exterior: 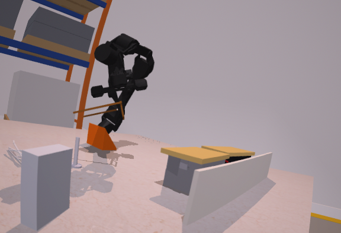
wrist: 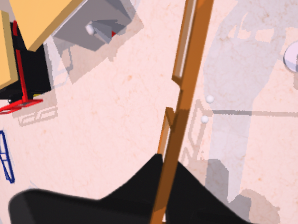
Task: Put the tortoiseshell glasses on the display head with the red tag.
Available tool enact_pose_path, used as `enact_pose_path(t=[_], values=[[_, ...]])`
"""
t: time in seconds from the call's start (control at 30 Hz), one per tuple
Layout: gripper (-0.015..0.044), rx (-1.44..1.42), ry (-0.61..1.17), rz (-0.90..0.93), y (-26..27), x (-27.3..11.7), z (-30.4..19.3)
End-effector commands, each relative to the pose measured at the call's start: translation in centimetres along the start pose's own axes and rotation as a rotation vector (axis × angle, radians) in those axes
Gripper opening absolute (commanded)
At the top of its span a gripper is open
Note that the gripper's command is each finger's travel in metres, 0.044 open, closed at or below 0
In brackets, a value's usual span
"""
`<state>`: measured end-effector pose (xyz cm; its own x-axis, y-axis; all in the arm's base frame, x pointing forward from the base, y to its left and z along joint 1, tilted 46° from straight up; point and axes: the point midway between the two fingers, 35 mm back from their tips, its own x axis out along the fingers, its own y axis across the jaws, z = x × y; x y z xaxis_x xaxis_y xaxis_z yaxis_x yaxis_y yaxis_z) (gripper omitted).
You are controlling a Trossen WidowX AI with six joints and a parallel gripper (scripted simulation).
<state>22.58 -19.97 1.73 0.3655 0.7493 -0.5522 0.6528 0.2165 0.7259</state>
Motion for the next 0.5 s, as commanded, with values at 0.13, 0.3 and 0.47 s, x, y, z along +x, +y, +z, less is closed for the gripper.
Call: enact_pose_path(t=[0.13,0.3,0.47], values=[[0.0000,-0.305,0.032,-0.042,0.3,0.8,-0.1],[0.0000,-0.500,0.056,-0.063,0.4,1.3,-0.1],[0.0000,-0.694,0.084,-0.080,0.6,1.8,-0.1]])
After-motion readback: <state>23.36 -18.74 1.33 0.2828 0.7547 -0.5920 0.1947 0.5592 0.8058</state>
